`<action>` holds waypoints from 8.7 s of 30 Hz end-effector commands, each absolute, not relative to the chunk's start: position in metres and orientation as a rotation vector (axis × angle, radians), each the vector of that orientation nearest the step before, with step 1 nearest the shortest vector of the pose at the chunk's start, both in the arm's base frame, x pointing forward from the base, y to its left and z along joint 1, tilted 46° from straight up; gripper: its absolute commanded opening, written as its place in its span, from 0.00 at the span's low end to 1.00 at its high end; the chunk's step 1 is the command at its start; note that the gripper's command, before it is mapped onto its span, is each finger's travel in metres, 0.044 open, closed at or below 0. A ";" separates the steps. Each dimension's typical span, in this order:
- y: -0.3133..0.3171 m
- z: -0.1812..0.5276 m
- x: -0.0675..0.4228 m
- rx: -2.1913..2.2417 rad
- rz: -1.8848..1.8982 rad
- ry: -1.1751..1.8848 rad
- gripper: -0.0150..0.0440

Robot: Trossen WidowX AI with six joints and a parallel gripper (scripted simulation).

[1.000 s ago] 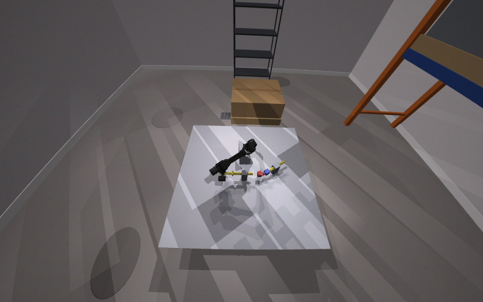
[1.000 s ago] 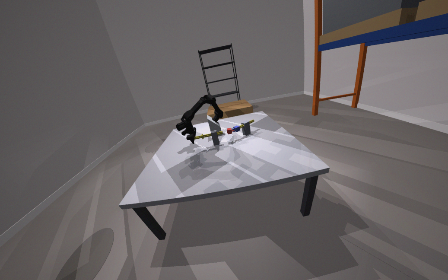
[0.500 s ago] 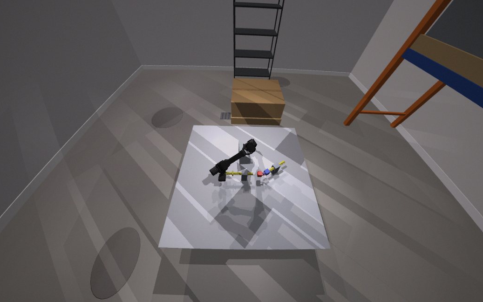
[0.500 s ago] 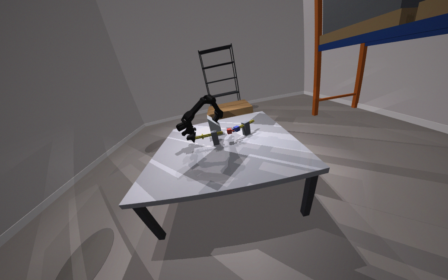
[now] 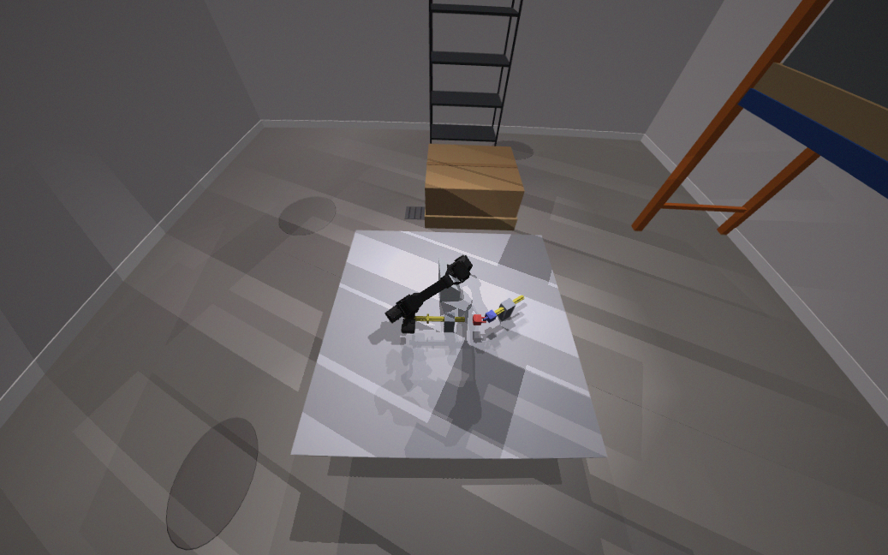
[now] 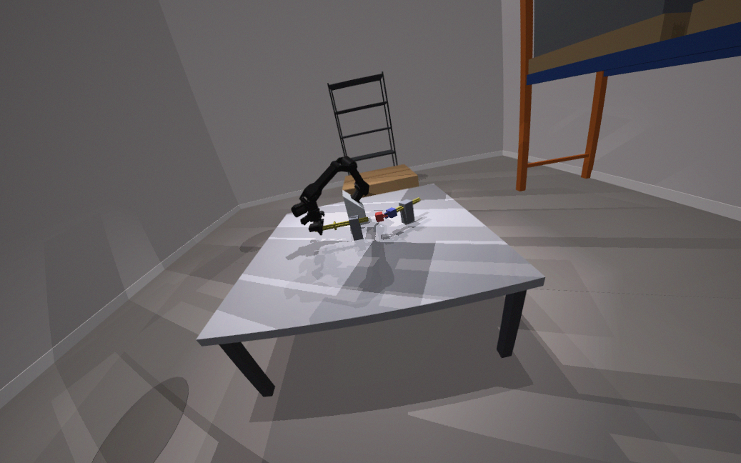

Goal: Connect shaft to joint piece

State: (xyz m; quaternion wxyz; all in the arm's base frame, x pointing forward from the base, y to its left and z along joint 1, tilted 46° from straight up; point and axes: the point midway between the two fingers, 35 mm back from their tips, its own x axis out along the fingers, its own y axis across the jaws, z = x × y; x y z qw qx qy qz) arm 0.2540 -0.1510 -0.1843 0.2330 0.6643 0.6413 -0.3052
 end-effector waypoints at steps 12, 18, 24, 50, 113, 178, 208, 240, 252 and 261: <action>-0.151 -0.184 0.254 1.825 -0.839 1.761 0.37; -0.151 -0.184 0.254 1.825 -0.839 1.761 0.37; -0.151 -0.184 0.254 1.825 -0.839 1.761 0.37; -0.151 -0.184 0.254 1.825 -0.839 1.762 0.37; -0.151 -0.184 0.254 1.824 -0.839 1.762 0.37; -0.151 -0.184 0.254 1.824 -0.839 1.762 0.37; -0.151 -0.184 0.254 1.824 -0.839 1.762 0.37; -0.151 -0.184 0.254 1.824 -0.839 1.762 0.37; -0.151 -0.184 0.254 1.824 -0.839 1.763 0.30; -0.148 -0.182 0.254 1.836 -0.834 1.746 0.25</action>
